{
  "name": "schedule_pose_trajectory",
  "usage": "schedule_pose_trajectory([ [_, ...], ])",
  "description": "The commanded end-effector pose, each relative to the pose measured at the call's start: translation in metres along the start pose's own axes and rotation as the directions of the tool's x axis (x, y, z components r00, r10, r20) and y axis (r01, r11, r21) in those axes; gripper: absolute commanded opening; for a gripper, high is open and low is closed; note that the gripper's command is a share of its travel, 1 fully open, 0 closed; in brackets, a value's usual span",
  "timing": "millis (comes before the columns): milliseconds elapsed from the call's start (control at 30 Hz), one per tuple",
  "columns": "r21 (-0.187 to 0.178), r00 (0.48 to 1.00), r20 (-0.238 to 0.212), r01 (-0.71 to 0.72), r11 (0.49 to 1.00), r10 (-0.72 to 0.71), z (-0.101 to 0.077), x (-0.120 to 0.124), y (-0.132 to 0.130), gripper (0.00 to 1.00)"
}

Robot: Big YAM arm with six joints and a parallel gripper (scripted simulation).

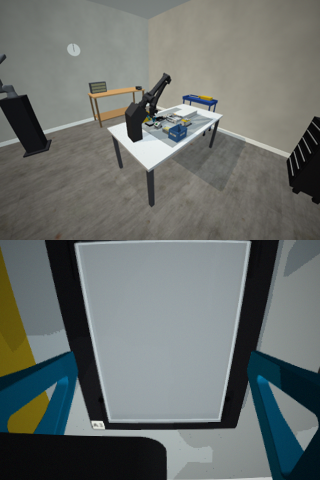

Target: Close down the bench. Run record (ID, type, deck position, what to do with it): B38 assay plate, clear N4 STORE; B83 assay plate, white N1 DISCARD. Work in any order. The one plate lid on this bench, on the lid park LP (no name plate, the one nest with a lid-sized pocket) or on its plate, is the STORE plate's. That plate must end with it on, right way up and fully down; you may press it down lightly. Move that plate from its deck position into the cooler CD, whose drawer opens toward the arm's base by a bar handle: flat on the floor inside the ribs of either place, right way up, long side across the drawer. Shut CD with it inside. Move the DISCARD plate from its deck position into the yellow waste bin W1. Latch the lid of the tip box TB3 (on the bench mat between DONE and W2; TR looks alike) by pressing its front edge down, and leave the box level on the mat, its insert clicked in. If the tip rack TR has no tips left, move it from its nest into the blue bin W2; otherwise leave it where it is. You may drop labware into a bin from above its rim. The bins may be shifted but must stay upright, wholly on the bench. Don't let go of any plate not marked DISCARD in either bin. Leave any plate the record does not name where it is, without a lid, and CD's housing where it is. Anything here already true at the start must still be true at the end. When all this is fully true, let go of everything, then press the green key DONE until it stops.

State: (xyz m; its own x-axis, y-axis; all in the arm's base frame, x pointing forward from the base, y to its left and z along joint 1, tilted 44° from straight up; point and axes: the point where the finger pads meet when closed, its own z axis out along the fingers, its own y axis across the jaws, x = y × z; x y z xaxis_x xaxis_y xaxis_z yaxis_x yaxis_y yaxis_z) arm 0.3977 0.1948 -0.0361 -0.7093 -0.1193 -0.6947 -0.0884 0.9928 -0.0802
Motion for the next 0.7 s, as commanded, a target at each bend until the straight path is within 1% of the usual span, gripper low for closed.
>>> schedule_pose_trajectory([
  [0, 0.005, 1.000, -0.006, 0.009, 1.000, -0.009, 0.008, 0.004, -0.003, 1.00],
  [100, 0.005, 0.999, -0.027, 0.028, 1.000, -0.028, 0.005, 0.013, -0.002, 1.00],
  [200, 0.005, 0.999, -0.027, 0.028, 1.000, -0.028, 0.005, 0.013, -0.002, 1.00],
  [233, 0.000, 1.000, -0.009, 0.011, 1.000, -0.011, 0.002, 0.006, 0.000, 1.00],
  [300, 0.000, 1.000, -0.009, 0.011, 1.000, -0.011, 0.002, 0.006, 0.000, 1.00],
  [333, 0.003, 1.000, -0.009, 0.014, 1.000, -0.014, 0.009, 0.006, -0.002, 1.00],
  [367, 0.005, 1.000, -0.005, 0.009, 1.000, -0.009, 0.011, 0.003, -0.003, 1.00],
  [667, 0.005, 1.000, -0.005, 0.009, 1.000, -0.009, 0.023, 0.003, -0.003, 1.00],
])
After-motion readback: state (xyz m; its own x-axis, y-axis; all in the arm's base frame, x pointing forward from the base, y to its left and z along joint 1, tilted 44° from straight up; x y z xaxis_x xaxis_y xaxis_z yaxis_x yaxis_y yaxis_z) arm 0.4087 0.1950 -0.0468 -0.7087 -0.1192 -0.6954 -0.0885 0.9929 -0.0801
